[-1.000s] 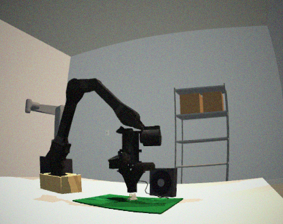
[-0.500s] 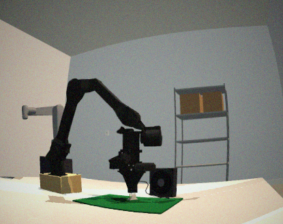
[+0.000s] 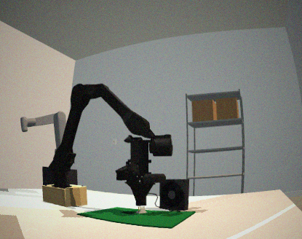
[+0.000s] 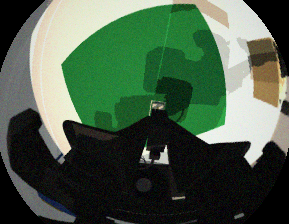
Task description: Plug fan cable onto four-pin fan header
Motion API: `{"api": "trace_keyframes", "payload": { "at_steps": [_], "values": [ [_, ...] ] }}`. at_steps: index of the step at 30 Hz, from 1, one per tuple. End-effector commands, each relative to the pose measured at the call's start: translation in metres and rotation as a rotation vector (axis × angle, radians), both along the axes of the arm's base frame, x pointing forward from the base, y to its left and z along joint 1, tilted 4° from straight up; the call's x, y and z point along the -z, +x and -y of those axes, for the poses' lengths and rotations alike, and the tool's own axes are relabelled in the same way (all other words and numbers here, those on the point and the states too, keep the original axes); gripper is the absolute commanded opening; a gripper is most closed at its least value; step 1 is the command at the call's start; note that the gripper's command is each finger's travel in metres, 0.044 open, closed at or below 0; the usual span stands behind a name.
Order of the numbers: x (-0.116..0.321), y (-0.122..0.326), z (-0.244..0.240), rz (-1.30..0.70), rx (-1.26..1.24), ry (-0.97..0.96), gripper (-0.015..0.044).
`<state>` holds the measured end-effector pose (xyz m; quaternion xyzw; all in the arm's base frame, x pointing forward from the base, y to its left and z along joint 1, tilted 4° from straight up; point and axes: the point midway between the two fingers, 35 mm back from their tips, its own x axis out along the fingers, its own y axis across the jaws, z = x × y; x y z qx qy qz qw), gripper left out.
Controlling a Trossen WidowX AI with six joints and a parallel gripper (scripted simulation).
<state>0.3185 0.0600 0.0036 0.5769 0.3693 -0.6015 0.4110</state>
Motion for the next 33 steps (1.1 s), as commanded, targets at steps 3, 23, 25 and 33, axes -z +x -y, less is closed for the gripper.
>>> {"api": "trace_keyframes", "payload": {
  "at_steps": [3, 23, 25, 33],
  "values": [
    [0.0012, 0.0002, 0.0, 0.001, -0.003, 0.0, 0.0],
    [0.0055, 0.0005, 0.0003, 0.001, -0.004, 0.0, 0.0],
    [0.0059, 0.0005, 0.0003, 0.001, -0.004, 0.0, 0.0],
    [0.0071, 0.0003, 0.0004, 0.001, -0.004, 0.0, 0.0]
  ]
}}
